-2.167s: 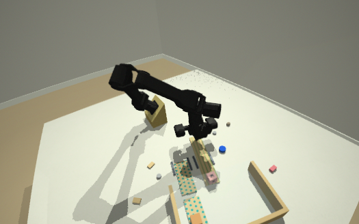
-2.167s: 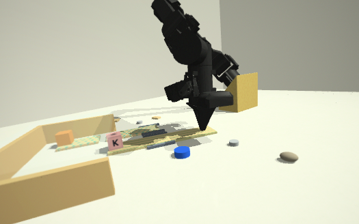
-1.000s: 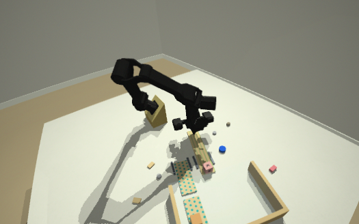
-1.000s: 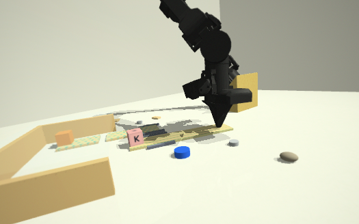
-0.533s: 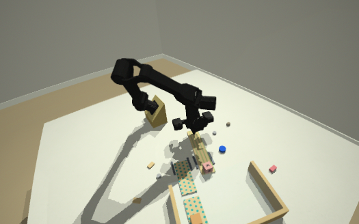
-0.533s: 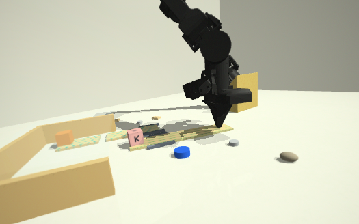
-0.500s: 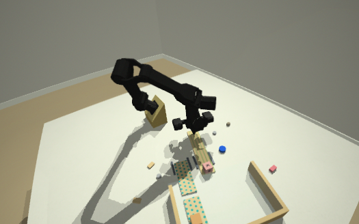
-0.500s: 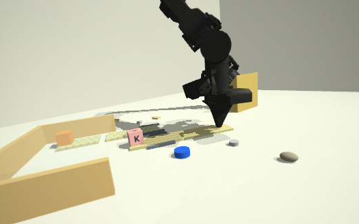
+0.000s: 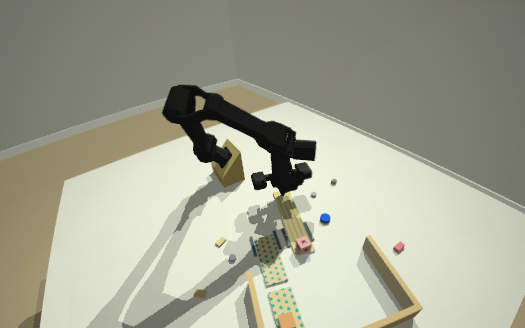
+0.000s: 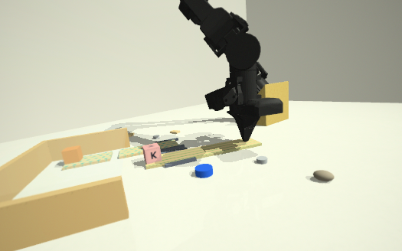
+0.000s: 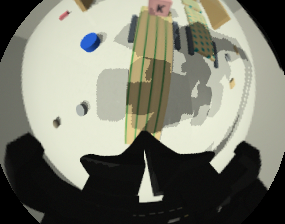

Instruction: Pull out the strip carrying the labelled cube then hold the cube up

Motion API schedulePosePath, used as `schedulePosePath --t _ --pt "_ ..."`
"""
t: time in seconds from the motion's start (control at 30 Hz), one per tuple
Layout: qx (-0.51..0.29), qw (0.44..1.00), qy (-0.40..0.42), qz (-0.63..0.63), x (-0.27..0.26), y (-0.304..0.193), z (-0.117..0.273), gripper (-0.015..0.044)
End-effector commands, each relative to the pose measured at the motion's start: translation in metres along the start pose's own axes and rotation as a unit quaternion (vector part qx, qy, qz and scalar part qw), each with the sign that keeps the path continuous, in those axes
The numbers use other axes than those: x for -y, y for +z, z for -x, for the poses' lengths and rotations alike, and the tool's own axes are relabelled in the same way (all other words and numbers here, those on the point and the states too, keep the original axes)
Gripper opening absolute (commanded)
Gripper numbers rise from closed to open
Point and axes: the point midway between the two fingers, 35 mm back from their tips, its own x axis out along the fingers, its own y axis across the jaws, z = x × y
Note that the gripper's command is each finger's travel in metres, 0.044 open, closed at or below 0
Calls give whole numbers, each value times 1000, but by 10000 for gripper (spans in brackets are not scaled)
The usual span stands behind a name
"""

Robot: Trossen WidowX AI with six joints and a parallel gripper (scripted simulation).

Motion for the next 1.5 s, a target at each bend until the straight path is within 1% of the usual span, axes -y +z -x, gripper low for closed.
schedulePosePath --t 0.0,0.07,0.17,0.33,0.73,1.47 --pt "-6 1000 -1 1 -3 2 29 0" --pt "-10 1000 -3 2 -2 2 38 0" --pt "-10 1000 -3 2 -2 2 38 0" --pt "-9 998 -3 60 -2 28 40 131" --pt "-8 998 -3 61 -2 76 48 440" --pt "-6 998 -4 59 0 172 61 440"
